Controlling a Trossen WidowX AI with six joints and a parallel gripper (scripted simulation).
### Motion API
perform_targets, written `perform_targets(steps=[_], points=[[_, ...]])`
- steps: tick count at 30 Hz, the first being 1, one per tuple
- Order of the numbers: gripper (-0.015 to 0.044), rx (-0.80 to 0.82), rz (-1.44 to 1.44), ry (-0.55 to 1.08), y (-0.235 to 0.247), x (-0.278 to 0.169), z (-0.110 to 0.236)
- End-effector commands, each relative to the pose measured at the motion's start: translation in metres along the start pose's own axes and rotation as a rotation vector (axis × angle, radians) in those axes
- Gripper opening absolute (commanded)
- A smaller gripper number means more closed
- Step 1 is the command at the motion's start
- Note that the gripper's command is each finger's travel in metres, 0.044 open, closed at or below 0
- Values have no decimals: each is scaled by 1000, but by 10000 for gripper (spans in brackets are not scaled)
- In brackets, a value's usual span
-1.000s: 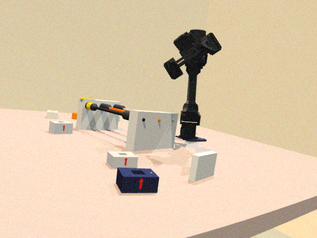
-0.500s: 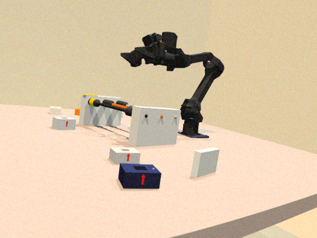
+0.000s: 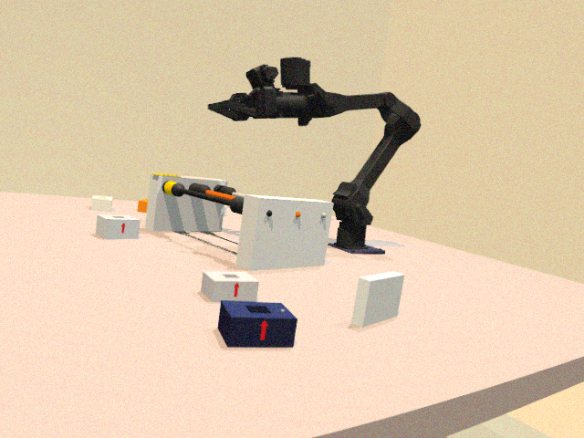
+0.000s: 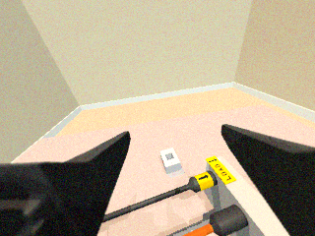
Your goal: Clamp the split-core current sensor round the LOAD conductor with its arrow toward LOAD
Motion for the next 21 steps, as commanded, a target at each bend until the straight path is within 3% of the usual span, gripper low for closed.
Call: perform_targets(steps=[1, 11, 18, 21], points=[[440, -8, -2, 155, -13, 1, -21], [440, -25, -52, 608, -49, -19, -63], [440, -16, -102, 926, -71, -39, -69], [440, -13, -115, 992, -75, -43, -68]])
Point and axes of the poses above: the point midway between the two fingers, 35 mm back from their tips, its own z axis back along the fingers, its own y axis across the jaws, x = y × z, the point moved 2 cm from there along z, back along the fingers, and after that the axes turned 10 degrees about z, right-handed, at the moved point
